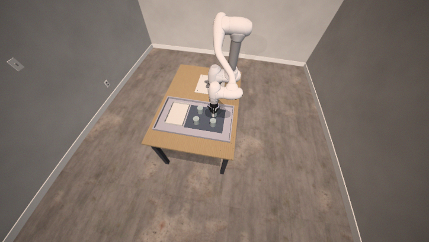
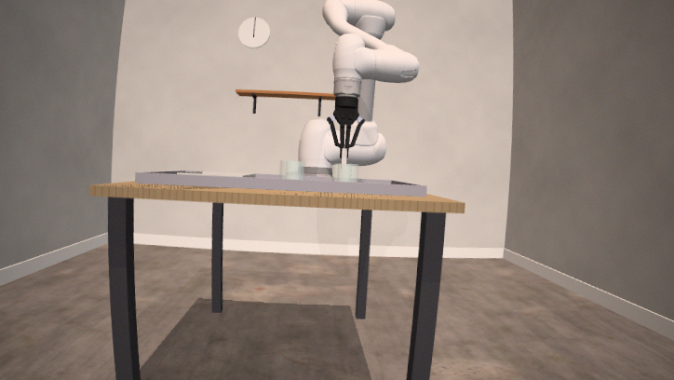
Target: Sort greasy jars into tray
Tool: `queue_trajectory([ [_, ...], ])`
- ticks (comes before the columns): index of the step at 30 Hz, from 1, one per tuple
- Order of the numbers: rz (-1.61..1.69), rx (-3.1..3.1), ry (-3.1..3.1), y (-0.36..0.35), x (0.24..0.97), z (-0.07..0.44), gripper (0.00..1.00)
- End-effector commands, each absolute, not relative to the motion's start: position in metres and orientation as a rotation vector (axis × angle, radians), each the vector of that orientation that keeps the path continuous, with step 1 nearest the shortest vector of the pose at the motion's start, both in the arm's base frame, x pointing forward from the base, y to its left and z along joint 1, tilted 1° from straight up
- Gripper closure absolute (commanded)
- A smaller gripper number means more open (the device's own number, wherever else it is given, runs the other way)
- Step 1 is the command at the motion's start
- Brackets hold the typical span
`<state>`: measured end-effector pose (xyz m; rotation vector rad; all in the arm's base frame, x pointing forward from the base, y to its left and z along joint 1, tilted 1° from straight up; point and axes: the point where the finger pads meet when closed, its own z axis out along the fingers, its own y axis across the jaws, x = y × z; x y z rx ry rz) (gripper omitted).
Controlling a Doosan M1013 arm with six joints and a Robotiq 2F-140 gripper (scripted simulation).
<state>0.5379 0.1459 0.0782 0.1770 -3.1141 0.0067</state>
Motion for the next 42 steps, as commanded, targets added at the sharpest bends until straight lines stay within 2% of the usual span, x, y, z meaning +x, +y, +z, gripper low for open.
queue_trajectory([
  [1, 0.006, 0.177, -3.114, 0.1459, 0.5376, 0.0783, 1.00],
  [42, 0.006, 0.177, -3.114, 0.1454, 0.5330, 0.0784, 1.00],
])
